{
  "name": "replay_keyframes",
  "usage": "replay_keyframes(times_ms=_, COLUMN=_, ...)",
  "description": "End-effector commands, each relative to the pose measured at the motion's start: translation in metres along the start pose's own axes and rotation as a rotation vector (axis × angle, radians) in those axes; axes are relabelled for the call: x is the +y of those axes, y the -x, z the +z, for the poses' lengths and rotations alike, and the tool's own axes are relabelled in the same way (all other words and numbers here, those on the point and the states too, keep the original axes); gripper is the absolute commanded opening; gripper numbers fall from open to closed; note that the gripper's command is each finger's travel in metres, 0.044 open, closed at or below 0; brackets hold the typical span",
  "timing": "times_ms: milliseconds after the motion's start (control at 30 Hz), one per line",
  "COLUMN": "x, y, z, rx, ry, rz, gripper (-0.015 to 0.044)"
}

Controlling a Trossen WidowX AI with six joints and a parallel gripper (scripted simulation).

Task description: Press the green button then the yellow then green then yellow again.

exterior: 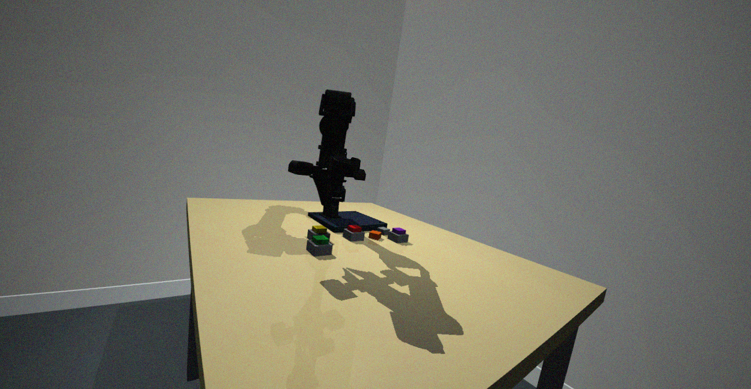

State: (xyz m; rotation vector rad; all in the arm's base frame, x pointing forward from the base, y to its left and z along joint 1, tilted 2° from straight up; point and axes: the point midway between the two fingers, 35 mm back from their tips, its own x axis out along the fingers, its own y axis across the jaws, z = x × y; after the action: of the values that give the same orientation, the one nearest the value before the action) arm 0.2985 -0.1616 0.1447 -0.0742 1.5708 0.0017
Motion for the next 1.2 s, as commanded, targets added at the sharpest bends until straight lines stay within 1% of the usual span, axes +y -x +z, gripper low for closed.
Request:
replay_keyframes(times_ms=0, x=-0.001, y=-0.025, z=0.003, rx=-0.004, ry=-0.006, rz=0.002, gripper=0.002)
replay_keyframes(times_ms=67, x=0.0, y=-0.048, z=0.003, rx=-0.004, ry=-0.006, rz=0.002, gripper=0.002)
replay_keyframes(times_ms=133, x=0.0, y=-0.056, z=0.002, rx=-0.004, ry=-0.006, rz=0.002, gripper=0.002)
replay_keyframes(times_ms=300, x=0.0, y=-0.059, z=0.002, rx=-0.004, ry=-0.006, rz=0.002, gripper=0.002)
replay_keyframes(times_ms=900, x=0.0, y=-0.088, z=0.002, rx=-0.004, ry=-0.006, rz=0.002, gripper=0.002)
replay_keyframes(times_ms=1167, x=0.0, y=-0.089, z=0.002, rx=-0.004, ry=-0.006, rz=0.002, gripper=0.002)
